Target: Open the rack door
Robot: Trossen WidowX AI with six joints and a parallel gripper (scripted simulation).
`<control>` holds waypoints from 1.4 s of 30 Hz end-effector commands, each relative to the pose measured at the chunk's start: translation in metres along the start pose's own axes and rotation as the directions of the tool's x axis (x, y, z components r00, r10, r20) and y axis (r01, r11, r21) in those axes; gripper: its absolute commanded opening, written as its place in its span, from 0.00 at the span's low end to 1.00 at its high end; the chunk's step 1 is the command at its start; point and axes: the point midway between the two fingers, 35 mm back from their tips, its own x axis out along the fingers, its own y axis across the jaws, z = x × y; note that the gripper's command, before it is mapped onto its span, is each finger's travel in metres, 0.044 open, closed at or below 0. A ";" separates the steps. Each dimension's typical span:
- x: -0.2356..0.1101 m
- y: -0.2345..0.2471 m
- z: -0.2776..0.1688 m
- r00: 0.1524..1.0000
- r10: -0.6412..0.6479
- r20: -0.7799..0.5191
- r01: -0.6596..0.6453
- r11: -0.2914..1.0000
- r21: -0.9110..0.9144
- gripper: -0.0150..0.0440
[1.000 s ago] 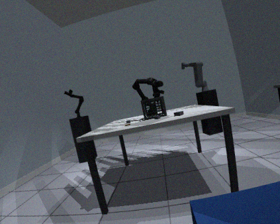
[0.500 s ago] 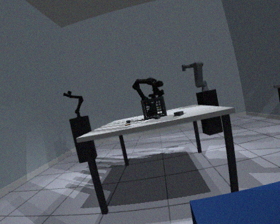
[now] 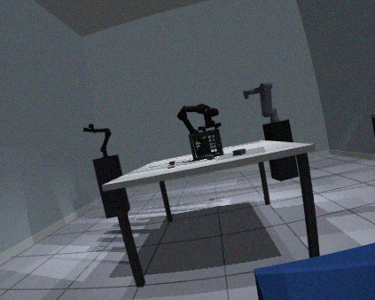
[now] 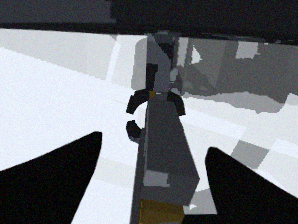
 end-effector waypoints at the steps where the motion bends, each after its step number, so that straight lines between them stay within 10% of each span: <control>1: 0.000 -0.001 0.000 1.000 -0.003 0.000 0.003 0.984 0.176 0.75; 19: 0.000 -0.001 0.000 1.000 -0.003 0.000 0.002 0.482 0.876 0.75; 30: 0.000 -0.001 0.000 1.000 -0.003 0.000 0.000 -0.034 0.999 0.75; 36: 0.000 -0.001 0.000 1.000 -0.003 0.000 0.000 -0.066 0.998 0.75; 42: 0.000 -0.001 0.000 1.000 -0.003 0.000 0.000 -0.066 0.998 0.49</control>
